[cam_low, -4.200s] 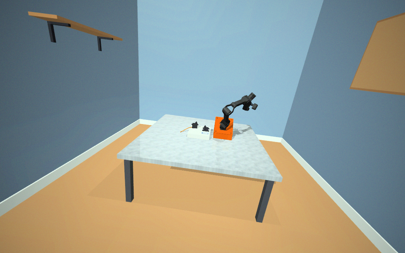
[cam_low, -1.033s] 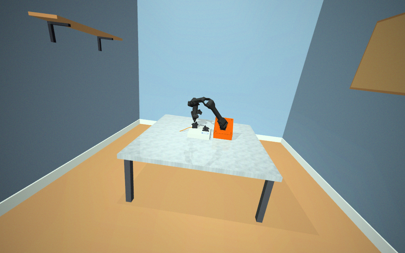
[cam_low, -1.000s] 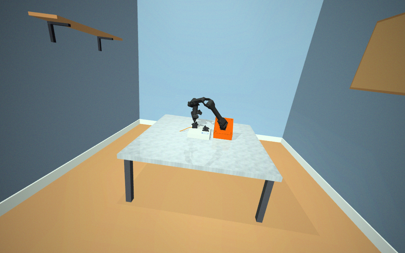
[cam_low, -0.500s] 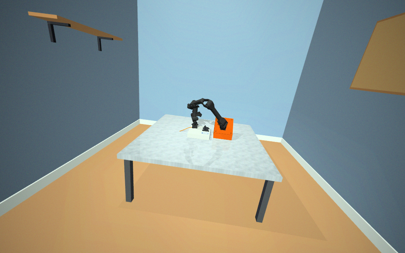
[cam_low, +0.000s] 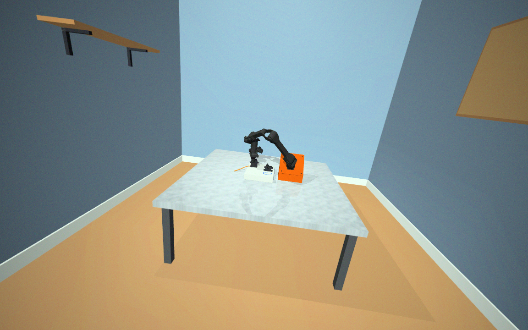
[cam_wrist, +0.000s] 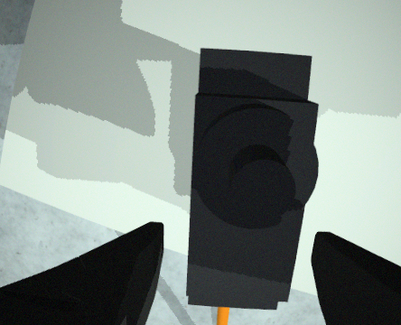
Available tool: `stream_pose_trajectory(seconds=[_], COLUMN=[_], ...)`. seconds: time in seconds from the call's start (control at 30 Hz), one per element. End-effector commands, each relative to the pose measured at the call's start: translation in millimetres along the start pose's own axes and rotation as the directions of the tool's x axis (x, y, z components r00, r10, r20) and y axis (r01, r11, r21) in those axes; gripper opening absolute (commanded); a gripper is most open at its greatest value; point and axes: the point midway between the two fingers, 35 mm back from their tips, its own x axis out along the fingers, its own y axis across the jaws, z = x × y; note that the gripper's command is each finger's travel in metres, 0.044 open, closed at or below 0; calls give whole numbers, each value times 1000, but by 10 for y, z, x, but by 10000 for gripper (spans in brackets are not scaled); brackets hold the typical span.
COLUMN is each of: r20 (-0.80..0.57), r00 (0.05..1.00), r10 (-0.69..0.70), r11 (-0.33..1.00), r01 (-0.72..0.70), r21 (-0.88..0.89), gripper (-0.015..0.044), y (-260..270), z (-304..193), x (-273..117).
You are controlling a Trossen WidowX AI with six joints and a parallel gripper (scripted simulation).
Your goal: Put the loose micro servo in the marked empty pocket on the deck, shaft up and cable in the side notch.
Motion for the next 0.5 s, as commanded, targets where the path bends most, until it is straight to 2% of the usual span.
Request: stream_pose_trajectory(seconds=[0.0, 0.2, 0.3, 0.47], r20=[-4, -4, -4, -3], r00=[1000, 1000, 1000, 1000], r10=[-4, -4, -3, -3], r11=[1000, 1000, 1000, 1000], r01=[4, 4, 3, 3], r21=[5, 5, 4, 5], gripper=[125, 85, 6, 0], y=[-2, -2, 0, -35], z=[-5, -5, -6, 21], x=[5, 5, -48, -272])
